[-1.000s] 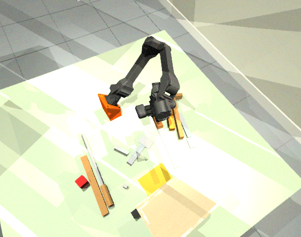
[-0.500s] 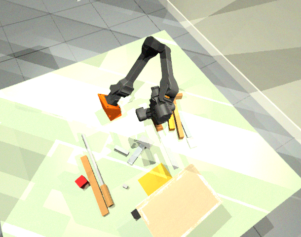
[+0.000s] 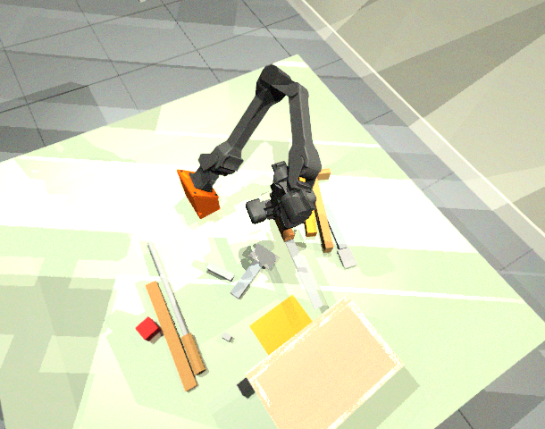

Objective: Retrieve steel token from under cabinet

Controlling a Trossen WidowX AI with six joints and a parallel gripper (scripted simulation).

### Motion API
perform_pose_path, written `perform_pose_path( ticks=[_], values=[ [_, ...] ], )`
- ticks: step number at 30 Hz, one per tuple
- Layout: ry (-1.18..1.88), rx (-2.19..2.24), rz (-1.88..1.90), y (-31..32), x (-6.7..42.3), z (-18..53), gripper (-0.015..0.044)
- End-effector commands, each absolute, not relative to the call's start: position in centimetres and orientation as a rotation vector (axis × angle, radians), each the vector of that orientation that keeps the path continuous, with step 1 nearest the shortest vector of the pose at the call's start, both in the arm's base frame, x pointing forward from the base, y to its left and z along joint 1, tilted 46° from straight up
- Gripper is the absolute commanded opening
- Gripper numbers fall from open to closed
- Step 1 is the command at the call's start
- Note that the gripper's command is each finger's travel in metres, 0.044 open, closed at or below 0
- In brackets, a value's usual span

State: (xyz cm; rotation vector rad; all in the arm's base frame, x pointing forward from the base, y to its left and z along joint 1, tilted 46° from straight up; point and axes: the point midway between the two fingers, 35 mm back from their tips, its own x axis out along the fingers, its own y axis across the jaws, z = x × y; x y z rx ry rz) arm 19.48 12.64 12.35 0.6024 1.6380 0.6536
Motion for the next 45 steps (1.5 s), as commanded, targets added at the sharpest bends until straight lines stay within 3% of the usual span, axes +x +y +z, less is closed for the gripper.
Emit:
perform_pose_path(
  ticks=[1,45],
  values=[
    [1.625,0.607,0.654,13.0,19.6,12.1,0.0000],
    [1.624,0.609,0.658,17.6,18.6,7.7,0.0000]
  ],
)
